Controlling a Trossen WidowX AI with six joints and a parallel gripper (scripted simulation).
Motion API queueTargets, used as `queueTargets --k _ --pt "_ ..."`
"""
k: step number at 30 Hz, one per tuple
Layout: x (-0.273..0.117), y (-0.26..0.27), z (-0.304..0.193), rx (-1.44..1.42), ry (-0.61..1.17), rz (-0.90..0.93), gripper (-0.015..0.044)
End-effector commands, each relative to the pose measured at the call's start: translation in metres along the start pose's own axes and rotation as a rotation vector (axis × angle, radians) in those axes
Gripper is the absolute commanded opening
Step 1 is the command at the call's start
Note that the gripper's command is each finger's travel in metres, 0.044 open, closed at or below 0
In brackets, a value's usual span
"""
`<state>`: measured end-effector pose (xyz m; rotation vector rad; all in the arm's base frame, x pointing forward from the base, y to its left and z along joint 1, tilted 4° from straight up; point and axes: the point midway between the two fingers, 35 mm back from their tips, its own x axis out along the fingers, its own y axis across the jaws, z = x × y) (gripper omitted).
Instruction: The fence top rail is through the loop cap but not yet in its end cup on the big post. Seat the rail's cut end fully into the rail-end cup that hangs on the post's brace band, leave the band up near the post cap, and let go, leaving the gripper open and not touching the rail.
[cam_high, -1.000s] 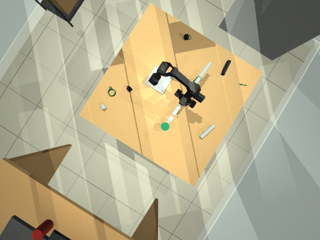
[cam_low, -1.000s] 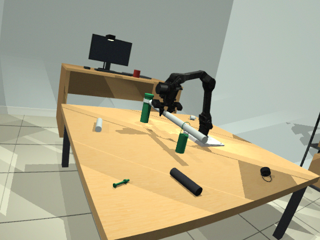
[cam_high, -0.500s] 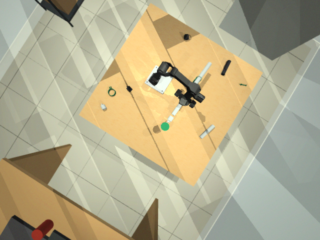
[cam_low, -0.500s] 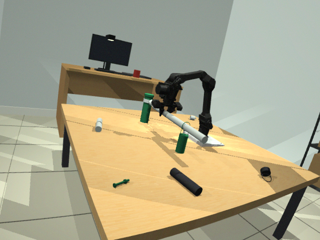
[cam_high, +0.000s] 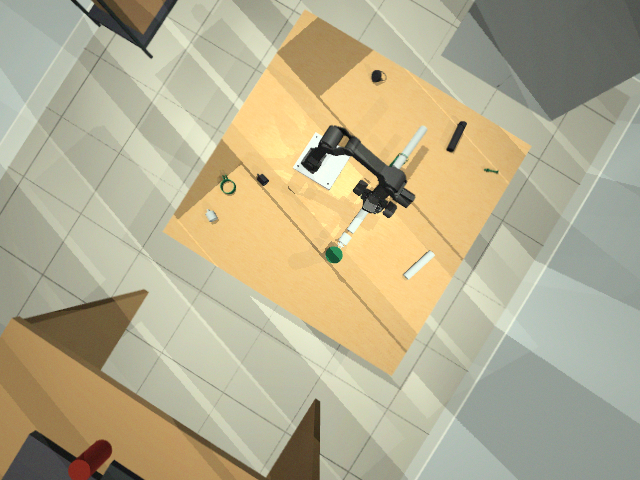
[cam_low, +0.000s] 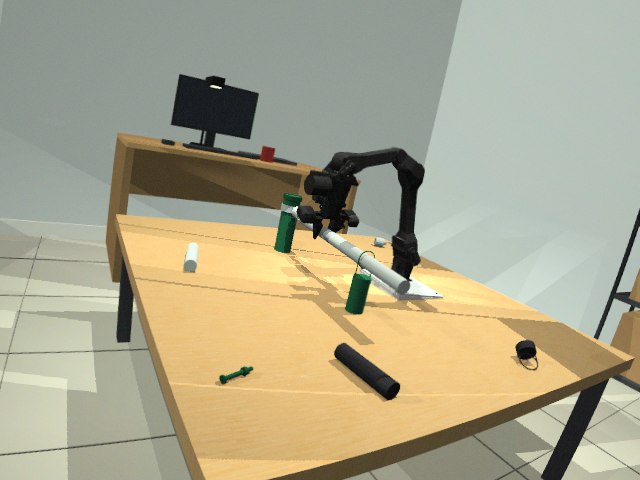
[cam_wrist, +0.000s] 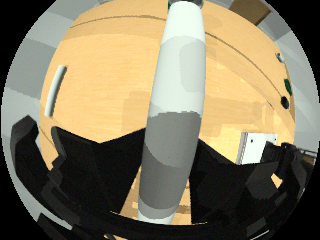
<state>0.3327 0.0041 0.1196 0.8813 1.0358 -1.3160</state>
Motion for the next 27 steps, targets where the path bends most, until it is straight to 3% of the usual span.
queueTargets --k 1,27 --pt "-0.006 0.004 0.005 0.006 -0.004 0.015 0.0" --pt "0.003 0.001 0.024 -0.003 -0.001 0.002 0.0"
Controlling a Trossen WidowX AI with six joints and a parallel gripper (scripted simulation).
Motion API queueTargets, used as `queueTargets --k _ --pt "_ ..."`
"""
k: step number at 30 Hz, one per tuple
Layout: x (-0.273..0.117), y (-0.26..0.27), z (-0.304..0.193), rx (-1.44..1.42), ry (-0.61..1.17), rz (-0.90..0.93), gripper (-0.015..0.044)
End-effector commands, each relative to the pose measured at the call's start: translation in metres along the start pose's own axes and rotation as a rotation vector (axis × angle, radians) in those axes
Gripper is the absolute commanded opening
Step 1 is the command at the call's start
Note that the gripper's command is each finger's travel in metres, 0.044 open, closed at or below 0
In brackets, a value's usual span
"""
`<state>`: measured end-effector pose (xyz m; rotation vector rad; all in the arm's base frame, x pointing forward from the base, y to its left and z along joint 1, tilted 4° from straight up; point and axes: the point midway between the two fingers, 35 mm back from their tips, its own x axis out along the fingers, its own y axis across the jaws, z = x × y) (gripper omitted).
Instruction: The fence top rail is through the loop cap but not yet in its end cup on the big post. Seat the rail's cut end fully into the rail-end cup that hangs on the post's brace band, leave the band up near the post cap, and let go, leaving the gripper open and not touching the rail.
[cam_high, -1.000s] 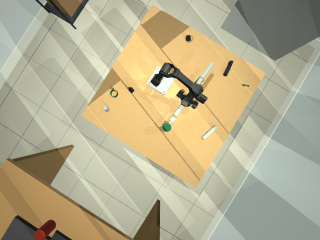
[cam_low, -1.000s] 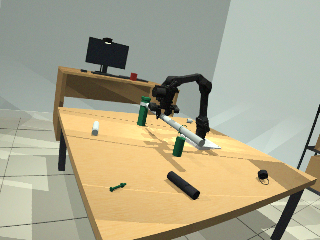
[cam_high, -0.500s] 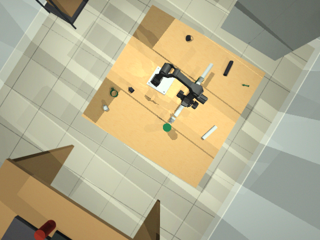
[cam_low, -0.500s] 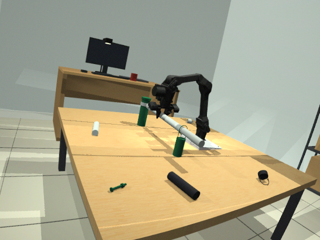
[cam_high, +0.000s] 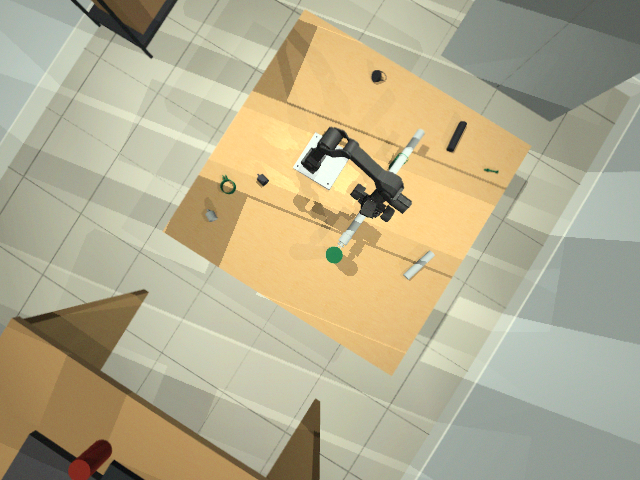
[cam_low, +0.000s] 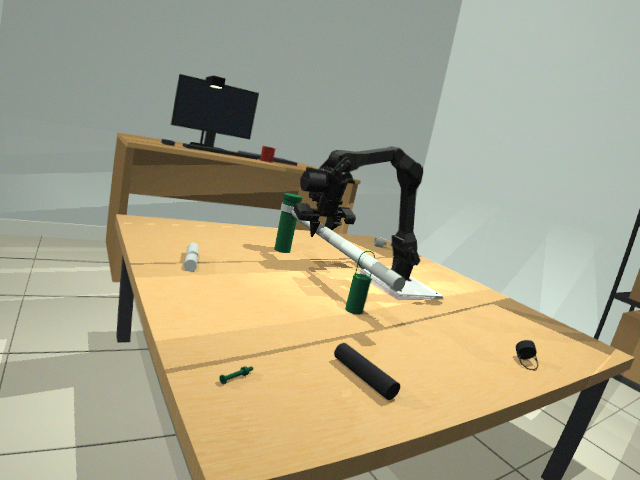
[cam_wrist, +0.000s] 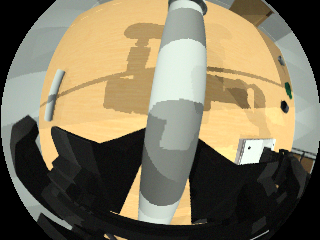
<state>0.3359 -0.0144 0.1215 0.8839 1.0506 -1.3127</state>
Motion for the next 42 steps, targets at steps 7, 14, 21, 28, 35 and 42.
queueTargets --k 7,14,21,28,35,42 --pt "-0.0008 -0.0001 0.0054 0.002 -0.012 0.006 0.0" --pt "-0.0008 -0.0001 0.0054 0.002 -0.012 0.006 0.0" --pt "-0.0008 -0.0001 0.0054 0.002 -0.012 0.006 0.0" --pt "-0.0008 -0.0001 0.0054 0.002 -0.012 0.006 0.0" --pt "-0.0008 -0.0001 0.0054 0.002 -0.012 0.006 0.0" --pt "0.0003 0.0 0.0 0.0 0.0 0.001 0.0"
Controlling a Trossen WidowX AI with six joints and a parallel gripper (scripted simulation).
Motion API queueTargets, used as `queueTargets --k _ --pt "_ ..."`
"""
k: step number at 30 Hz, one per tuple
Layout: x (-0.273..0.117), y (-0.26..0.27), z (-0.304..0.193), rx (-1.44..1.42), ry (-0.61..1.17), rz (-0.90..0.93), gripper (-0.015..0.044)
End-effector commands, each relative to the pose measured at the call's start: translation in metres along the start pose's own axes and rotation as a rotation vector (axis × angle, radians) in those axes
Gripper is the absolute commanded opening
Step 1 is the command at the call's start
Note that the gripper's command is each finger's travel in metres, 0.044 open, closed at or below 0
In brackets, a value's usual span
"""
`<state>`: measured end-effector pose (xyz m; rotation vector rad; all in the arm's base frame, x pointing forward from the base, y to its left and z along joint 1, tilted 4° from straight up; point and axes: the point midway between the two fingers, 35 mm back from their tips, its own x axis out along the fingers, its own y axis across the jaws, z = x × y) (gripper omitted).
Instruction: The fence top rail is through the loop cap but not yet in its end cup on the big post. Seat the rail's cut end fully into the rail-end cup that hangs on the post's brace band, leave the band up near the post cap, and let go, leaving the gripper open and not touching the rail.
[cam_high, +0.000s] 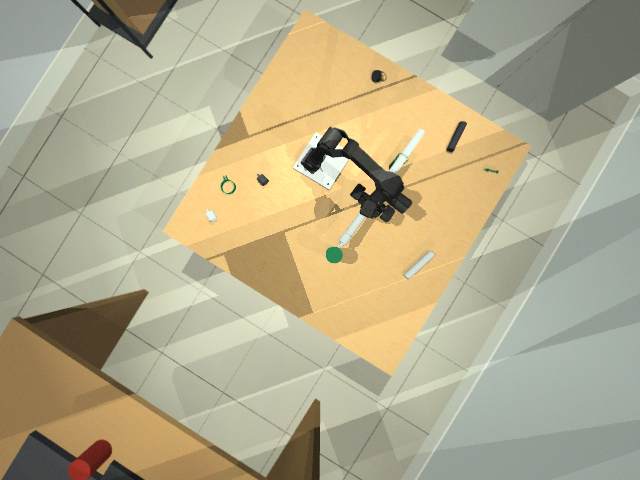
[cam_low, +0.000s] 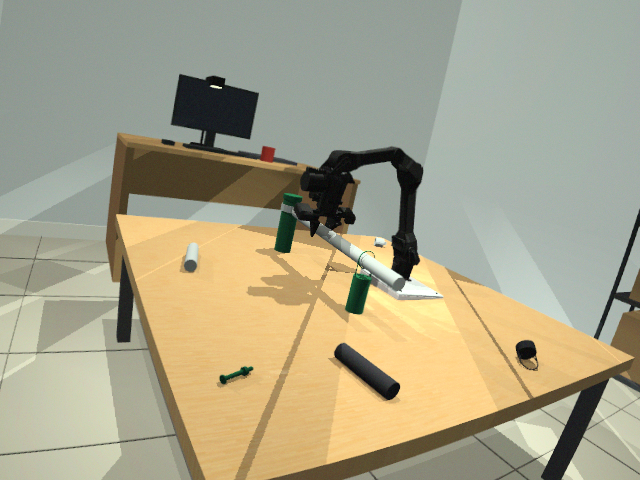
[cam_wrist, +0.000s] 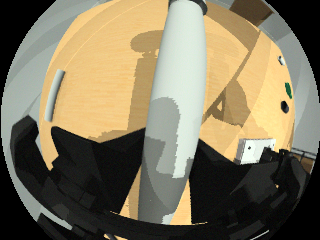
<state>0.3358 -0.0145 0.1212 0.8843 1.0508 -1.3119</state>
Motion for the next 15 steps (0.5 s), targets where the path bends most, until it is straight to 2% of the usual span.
queueTargets --k 1,15 --pt "-0.0001 0.0 0.0 0.0 0.0 0.0 0.0" --pt "-0.0005 -0.0003 0.0017 0.001 -0.004 0.0 0.0"
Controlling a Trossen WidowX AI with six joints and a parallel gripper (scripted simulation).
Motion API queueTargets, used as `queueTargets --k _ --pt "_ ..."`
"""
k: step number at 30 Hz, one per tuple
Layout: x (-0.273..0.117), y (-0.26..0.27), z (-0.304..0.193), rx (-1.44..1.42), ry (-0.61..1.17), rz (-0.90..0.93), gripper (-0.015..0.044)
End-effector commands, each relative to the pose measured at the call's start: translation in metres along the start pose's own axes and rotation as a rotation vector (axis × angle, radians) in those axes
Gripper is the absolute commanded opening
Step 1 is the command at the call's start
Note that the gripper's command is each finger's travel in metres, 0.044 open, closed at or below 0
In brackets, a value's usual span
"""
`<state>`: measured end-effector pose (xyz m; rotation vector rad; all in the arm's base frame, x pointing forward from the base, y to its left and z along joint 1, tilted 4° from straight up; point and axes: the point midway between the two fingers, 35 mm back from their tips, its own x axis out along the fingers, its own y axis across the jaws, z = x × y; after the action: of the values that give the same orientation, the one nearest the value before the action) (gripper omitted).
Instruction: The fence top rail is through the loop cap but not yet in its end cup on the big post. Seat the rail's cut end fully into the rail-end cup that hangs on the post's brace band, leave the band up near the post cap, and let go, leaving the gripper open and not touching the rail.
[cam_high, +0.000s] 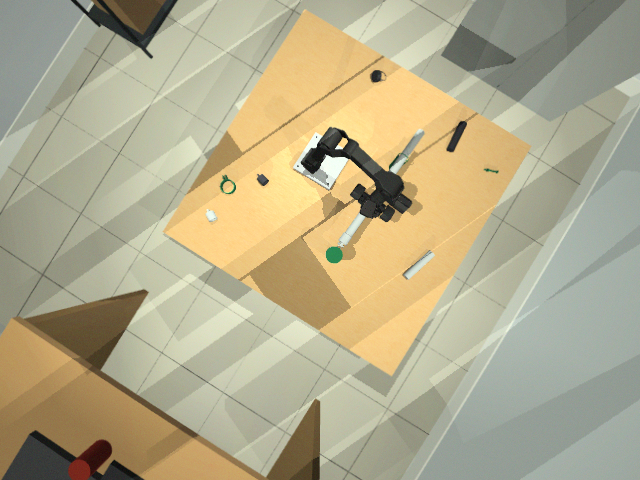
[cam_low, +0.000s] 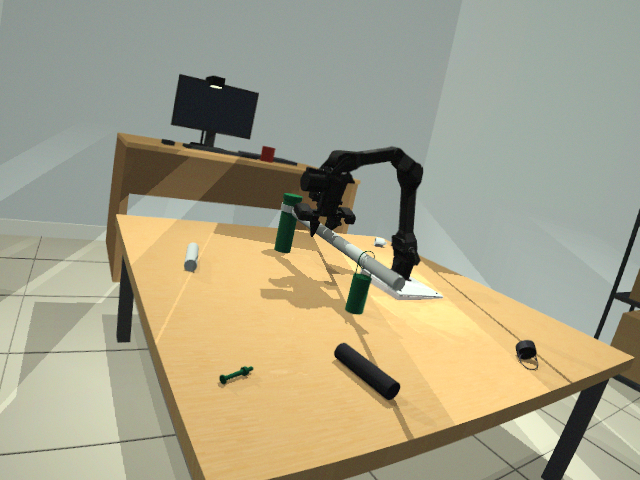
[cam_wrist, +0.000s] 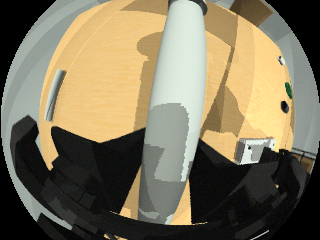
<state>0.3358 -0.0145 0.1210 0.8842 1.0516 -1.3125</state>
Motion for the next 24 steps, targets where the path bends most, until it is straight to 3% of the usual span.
queueTargets --k 1,24 --pt "-0.0008 -0.0003 0.002 0.002 -0.004 0.001 0.0" --pt "-0.0017 -0.001 0.0059 0.004 -0.011 0.0 0.0"
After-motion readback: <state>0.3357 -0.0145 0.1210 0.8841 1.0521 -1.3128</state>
